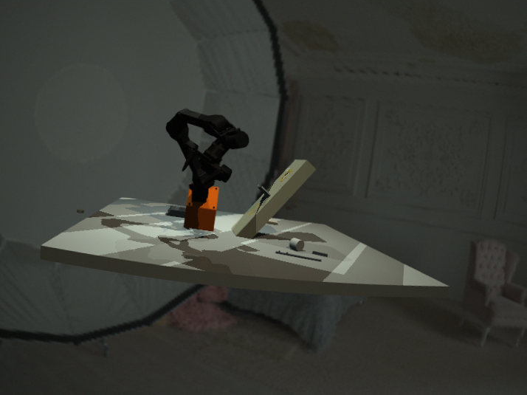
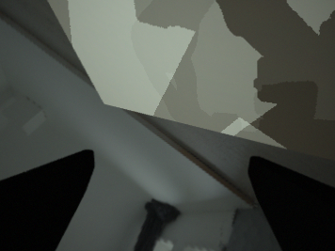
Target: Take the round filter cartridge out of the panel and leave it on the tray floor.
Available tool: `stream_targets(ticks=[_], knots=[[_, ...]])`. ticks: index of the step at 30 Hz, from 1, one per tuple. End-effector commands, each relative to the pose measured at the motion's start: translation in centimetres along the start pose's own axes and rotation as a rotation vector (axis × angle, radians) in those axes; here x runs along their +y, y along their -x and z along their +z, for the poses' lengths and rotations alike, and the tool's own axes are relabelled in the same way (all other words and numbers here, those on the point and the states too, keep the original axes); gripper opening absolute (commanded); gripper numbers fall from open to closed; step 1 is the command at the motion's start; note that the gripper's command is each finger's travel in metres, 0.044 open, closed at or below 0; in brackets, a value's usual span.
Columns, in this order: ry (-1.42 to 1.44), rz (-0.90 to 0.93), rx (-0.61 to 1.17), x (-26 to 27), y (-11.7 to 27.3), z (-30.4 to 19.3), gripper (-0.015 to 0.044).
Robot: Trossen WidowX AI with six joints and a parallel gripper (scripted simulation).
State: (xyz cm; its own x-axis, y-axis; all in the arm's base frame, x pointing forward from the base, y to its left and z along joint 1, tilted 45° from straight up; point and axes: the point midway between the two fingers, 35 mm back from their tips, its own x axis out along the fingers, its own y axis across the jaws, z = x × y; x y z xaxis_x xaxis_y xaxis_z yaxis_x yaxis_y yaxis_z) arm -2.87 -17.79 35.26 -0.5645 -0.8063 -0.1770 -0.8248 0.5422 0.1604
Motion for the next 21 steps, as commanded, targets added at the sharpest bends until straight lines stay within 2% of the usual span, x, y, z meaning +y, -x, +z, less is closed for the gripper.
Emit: stream_targets(ticks=[1, 6, 12, 21], knots=[[-0.007, -0.005, 0.000, -0.1, 0.0, 0.0, 0.0374], [-0.254, -0.158, -0.037, -4.6, 0.9, 0.6, 0.0242], [-0.608, -0.382, -0.176, -11.9, 4.4, 2.6, 0.0091], [-0.991, -0.574, -0.420, -18.5, 11.1, 6.0, 0.0091]])
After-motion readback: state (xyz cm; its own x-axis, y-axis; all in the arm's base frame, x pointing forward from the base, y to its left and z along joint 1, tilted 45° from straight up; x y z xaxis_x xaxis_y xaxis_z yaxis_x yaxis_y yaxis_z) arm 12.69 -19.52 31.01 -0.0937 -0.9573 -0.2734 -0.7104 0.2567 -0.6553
